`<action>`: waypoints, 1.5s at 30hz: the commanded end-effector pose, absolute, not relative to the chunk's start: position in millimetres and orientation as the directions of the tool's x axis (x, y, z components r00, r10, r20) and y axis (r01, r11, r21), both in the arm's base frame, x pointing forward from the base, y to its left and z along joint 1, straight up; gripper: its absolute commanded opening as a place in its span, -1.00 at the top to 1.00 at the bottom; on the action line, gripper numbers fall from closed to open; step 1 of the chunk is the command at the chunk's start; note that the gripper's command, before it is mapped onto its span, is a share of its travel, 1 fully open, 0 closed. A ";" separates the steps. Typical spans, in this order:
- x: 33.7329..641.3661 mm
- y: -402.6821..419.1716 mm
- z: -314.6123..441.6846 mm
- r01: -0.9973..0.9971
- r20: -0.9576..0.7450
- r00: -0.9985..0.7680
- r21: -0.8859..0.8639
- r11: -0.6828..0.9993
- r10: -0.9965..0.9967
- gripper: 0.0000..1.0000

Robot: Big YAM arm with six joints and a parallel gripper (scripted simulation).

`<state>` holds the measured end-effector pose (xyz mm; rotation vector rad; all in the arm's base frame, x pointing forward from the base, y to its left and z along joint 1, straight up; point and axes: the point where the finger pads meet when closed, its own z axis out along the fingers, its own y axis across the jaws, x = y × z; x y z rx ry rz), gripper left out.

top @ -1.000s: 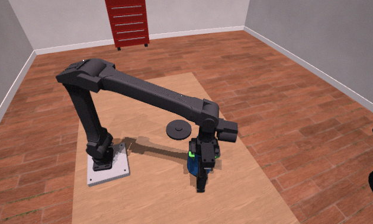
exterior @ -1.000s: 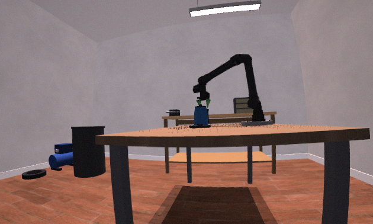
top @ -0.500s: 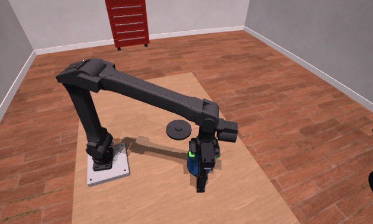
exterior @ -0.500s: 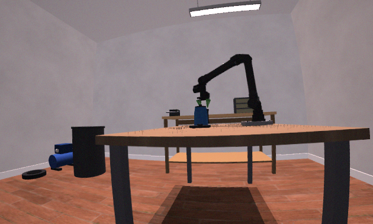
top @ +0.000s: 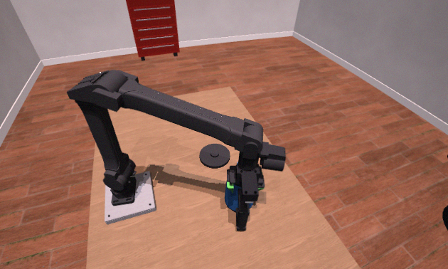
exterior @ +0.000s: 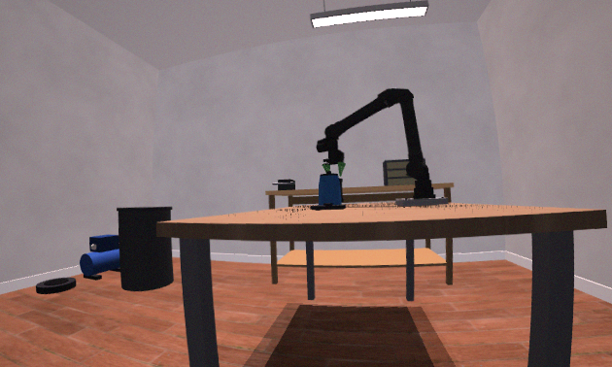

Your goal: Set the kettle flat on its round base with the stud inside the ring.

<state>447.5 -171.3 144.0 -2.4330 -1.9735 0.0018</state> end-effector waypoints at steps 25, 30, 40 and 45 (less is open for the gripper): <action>462.0 -177.7 149.7 0.977 -0.004 0.213 0.023 -0.213 0.977 -0.49; 462.0 -177.7 149.7 0.977 -0.004 0.213 0.023 -0.213 0.977 -0.49; 462.0 -177.7 149.7 0.977 -0.004 0.213 0.023 -0.213 0.977 -0.49; 462.0 -177.7 149.7 0.977 -0.004 0.213 0.023 -0.213 0.977 -0.49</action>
